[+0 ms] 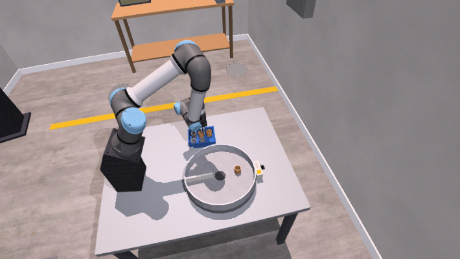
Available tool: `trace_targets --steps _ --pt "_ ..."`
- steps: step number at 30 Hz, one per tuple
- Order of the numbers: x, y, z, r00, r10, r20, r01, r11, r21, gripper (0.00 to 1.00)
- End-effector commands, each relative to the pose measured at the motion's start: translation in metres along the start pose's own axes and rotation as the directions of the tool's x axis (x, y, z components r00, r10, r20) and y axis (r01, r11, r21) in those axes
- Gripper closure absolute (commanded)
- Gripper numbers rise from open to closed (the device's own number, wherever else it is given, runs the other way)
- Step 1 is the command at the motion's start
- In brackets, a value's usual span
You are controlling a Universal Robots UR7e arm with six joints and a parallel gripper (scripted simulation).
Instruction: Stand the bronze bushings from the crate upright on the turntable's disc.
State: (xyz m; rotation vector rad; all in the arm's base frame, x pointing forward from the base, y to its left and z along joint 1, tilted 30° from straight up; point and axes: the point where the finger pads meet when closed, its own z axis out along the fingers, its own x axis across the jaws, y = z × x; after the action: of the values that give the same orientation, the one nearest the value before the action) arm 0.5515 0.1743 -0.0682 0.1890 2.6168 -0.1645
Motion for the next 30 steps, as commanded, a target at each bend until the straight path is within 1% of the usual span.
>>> trace_targets --steps 1,12,15,20,27,29,30 --pt "-0.002 0.001 0.001 1.0 0.0 0.002 0.0 1.0 -0.001 1.0" --pt "0.0 0.001 -0.004 1.0 -0.001 0.001 0.001 1.0 -0.001 1.0" --pt "0.001 0.001 -0.009 1.0 -0.002 0.0 0.002 1.0 -0.001 1.0" --pt "0.001 0.001 -0.024 1.0 -0.002 0.0 0.002 1.0 -0.001 1.0" --pt "0.001 0.001 -0.056 1.0 -0.002 0.0 0.002 1.0 -0.001 1.0" --pt "0.001 0.001 -0.056 1.0 -0.002 0.0 0.002 1.0 -0.001 1.0" --pt "0.001 0.001 -0.061 1.0 -0.002 0.0 0.002 1.0 -0.001 1.0"
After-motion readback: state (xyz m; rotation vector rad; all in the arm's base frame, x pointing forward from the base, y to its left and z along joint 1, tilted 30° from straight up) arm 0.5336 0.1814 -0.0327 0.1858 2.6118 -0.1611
